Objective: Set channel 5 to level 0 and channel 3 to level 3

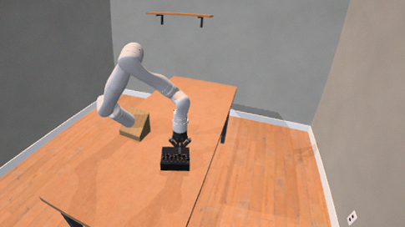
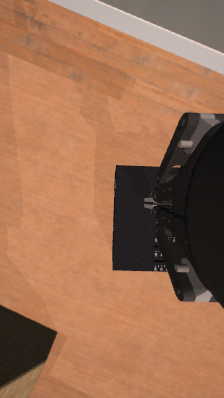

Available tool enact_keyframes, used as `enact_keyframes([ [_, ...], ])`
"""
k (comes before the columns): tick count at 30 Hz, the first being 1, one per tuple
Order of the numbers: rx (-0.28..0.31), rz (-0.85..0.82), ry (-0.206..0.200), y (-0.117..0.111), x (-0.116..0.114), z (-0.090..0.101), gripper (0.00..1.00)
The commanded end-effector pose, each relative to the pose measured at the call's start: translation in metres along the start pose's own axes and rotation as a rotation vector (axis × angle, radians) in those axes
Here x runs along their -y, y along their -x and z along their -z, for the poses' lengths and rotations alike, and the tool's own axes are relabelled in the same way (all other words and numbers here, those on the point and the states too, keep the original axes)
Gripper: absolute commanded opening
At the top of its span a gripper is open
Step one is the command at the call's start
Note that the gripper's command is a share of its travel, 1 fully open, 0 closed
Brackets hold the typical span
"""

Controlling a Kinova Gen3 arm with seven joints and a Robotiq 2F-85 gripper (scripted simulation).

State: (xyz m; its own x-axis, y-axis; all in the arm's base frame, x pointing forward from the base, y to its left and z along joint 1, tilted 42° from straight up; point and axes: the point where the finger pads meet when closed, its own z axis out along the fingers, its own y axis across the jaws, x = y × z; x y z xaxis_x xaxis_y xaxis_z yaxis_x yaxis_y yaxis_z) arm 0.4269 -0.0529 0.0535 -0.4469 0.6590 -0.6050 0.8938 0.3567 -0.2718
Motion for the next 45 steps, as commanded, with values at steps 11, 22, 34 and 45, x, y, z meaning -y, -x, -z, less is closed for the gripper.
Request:
enact_keyframes([
  [11,0.001,-0.002,0.001,0.001,0.0,-0.001,0.0],
  [22,0.001,-0.002,0.001,0.003,0.0,-0.001,0.0],
  [34,0.001,-0.002,0.001,0.008,0.0,-0.001,0.0],
  [45,0.001,-0.002,0.001,0.013,0.0,-0.001,0.0],
])
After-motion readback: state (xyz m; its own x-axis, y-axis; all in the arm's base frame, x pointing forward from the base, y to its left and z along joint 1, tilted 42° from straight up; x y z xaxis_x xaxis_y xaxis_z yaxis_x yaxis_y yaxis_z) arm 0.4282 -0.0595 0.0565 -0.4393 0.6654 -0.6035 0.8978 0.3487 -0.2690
